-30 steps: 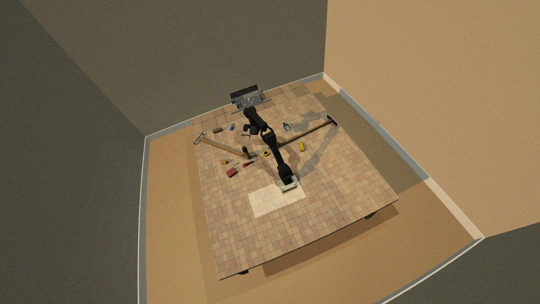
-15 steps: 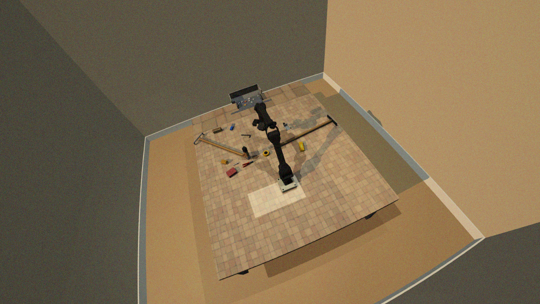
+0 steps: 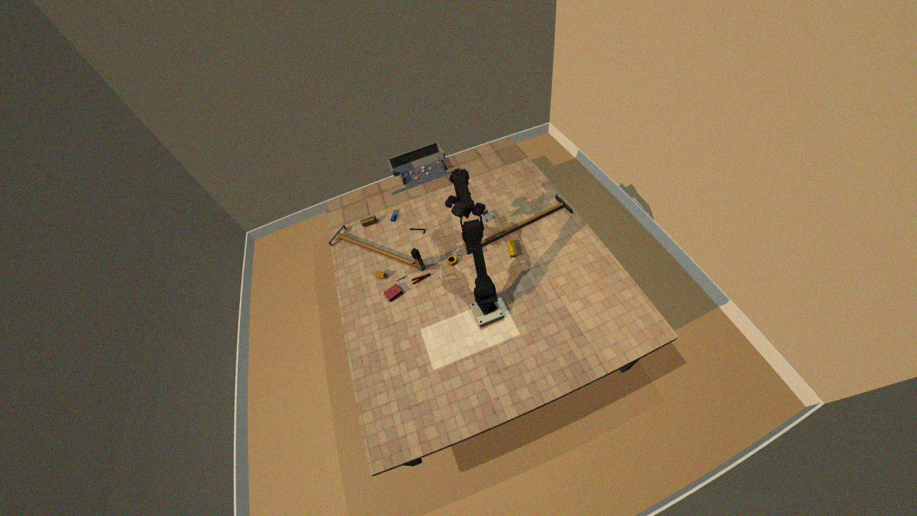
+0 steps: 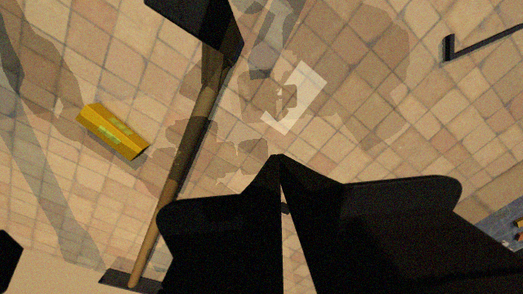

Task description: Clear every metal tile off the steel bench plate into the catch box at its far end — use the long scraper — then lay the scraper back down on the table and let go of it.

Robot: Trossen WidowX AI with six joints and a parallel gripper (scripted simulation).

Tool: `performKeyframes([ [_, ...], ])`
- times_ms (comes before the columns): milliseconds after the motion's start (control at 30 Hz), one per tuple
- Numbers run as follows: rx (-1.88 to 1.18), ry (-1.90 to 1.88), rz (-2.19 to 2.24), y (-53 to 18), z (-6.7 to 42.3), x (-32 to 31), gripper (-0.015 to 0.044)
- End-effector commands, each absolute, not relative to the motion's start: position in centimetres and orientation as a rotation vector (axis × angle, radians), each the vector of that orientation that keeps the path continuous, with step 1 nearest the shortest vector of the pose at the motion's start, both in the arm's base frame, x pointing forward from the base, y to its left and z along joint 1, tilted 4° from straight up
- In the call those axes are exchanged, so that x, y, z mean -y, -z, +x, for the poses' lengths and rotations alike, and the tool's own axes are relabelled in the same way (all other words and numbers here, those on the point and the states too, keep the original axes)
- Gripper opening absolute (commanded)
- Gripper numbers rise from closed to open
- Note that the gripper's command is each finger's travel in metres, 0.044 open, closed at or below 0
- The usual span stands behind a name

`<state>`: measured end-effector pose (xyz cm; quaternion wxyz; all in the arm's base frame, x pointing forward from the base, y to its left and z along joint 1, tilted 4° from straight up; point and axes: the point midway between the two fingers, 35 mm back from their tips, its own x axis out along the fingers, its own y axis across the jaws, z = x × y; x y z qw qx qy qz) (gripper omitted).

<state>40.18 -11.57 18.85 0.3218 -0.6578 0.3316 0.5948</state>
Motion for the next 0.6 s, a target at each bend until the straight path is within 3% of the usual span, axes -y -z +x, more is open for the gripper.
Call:
performKeyframes([
  [0, -0.895, -1.527, -1.701, -19.1, 39.5, 13.5, 0.0],
  [567, -1.006, -1.39, -1.574, -19.8, 35.6, 21.0, 0.0],
])
